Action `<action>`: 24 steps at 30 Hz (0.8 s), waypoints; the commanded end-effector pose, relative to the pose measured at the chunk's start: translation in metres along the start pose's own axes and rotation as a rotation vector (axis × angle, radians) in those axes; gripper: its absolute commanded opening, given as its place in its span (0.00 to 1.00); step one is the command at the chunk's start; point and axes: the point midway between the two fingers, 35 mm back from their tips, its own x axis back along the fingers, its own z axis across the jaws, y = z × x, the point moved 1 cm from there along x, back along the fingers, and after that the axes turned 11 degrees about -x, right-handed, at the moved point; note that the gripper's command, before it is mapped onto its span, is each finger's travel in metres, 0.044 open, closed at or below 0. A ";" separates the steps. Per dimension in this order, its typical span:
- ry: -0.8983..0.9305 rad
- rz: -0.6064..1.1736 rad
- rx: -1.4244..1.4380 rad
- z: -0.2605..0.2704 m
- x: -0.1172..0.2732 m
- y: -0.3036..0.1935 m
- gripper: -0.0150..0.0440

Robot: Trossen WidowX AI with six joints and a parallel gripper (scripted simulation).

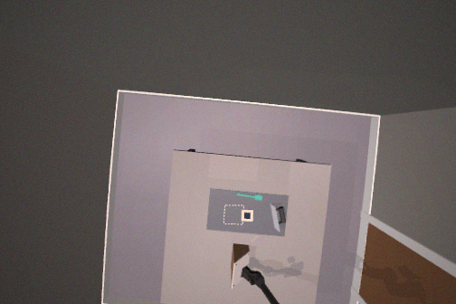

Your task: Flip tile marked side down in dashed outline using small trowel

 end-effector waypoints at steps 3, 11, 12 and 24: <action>0.015 0.001 -0.048 0.001 0.001 0.002 0.80; 0.101 0.012 -0.292 0.009 0.007 0.017 0.44; 0.109 0.019 -0.313 0.010 0.008 0.017 0.42; 0.224 0.058 -0.616 0.019 0.015 0.037 0.42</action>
